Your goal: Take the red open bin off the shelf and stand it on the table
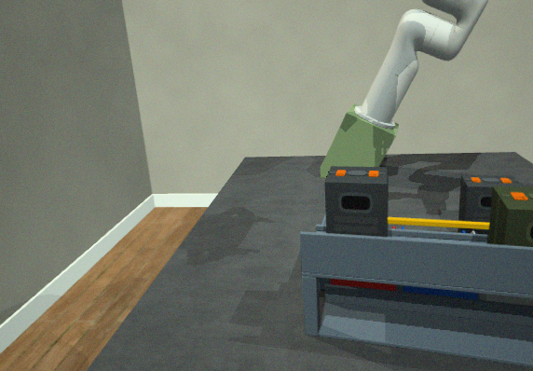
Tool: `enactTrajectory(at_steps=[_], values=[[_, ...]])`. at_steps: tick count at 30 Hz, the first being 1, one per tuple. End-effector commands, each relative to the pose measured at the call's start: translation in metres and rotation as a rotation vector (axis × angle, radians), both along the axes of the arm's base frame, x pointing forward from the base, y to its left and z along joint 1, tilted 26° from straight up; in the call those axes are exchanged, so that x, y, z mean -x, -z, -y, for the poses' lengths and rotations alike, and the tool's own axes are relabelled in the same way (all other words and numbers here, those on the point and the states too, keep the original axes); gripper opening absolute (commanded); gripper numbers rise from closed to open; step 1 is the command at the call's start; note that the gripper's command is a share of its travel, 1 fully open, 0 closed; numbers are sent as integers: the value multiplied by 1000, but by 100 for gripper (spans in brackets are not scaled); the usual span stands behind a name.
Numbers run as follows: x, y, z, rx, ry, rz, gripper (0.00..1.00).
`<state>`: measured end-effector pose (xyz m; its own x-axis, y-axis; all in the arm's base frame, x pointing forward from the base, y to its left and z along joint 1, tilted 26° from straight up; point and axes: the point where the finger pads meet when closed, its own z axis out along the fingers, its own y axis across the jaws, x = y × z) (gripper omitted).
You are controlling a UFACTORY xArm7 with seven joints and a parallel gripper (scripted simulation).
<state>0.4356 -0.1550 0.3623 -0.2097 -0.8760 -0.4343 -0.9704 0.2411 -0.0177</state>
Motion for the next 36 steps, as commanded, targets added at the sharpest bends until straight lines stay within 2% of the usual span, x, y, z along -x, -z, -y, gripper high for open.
enactTrajectory(at_steps=[1, 8, 13, 25, 30, 36], values=[[-3, 8, -2, 7, 10, 16, 100], [-3, 8, -2, 7, 10, 16, 100], [-10, 52, -22, 7, 10, 16, 100], [-10, 52, -22, 7, 10, 16, 100], [-17, 95, -42, 7, 10, 16, 100], [-17, 95, -42, 7, 10, 16, 100]])
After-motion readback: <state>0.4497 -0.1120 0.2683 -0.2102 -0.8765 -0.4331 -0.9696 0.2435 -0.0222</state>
